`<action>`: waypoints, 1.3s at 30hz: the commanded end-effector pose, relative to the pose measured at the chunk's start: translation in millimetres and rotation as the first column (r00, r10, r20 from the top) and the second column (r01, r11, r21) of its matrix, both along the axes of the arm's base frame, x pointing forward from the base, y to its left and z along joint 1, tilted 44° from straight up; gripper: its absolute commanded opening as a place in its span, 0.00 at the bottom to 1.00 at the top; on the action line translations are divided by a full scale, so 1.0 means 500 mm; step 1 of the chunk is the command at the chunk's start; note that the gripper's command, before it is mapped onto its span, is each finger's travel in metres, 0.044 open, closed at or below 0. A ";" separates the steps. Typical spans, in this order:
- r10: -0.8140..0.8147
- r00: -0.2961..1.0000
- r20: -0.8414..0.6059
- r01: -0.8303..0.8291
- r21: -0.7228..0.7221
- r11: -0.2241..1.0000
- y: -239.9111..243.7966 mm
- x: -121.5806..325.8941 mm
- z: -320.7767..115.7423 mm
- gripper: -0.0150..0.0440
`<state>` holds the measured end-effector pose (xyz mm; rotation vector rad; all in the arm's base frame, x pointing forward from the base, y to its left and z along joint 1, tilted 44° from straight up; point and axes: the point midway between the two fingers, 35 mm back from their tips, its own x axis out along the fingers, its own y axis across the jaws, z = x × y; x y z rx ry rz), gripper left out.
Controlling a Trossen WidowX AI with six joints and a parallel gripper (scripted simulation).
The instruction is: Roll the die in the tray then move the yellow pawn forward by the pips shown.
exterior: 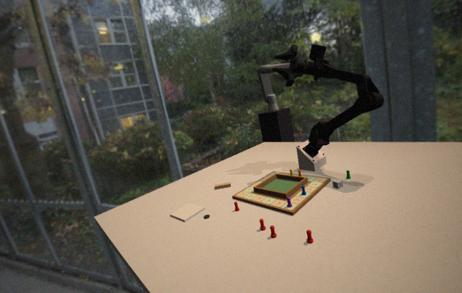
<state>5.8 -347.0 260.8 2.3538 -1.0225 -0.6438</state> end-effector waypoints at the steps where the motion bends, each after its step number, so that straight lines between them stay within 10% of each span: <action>1: 0.201 0.976 -0.089 -0.202 -0.006 0.979 0.031 0.130 -0.020 0.72; 11: 0.645 0.695 -0.317 -0.675 0.019 0.737 0.206 0.399 -0.080 0.72; 21: 0.857 0.151 -0.492 -0.975 0.070 0.212 0.489 0.529 -0.135 0.72; 30: 0.709 -0.369 -0.601 -0.921 0.132 -0.368 0.750 0.498 -0.174 0.72; 39: 0.291 -0.690 -0.663 -0.534 0.195 -0.823 0.934 0.353 -0.209 0.72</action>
